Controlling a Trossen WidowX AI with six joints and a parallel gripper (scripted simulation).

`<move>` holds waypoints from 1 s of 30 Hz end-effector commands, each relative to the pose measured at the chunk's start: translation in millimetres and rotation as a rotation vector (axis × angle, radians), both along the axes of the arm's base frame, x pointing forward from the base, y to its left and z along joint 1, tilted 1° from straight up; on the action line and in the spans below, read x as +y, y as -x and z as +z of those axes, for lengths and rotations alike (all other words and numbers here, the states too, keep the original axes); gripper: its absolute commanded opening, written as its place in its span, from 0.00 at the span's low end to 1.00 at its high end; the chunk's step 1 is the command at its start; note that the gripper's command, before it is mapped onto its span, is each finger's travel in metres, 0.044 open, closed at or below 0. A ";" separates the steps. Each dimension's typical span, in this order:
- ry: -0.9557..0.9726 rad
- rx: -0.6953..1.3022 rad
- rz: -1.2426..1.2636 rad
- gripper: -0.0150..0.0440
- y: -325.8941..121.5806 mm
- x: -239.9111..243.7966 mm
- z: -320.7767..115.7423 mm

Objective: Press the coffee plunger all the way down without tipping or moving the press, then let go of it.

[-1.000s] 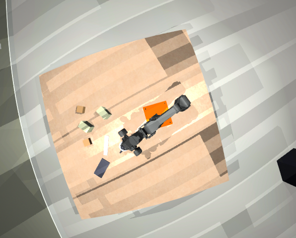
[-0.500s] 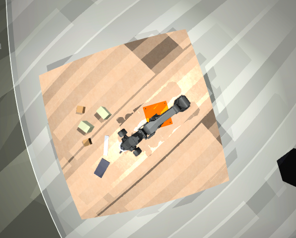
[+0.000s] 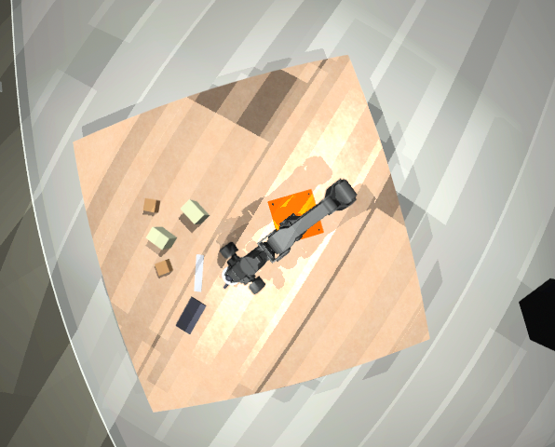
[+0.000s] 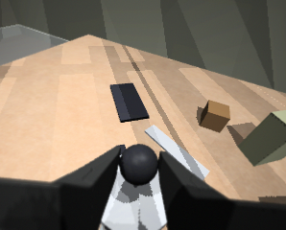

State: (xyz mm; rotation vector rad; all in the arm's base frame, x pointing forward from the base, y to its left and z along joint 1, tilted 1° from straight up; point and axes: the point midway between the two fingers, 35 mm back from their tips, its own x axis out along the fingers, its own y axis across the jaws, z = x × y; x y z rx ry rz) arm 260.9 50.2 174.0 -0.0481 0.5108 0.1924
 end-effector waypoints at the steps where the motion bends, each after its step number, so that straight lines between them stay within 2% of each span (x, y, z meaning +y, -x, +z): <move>1: -0.003 0.018 -0.005 0.44 0.0 0.0 -4.7; 13: 0.000 -0.001 0.000 0.44 -0.8 0.2 0.0; 25: 0.000 -0.001 0.000 0.98 -0.8 0.2 0.0; 30: -0.001 0.000 0.000 1.00 0.1 -0.2 5.7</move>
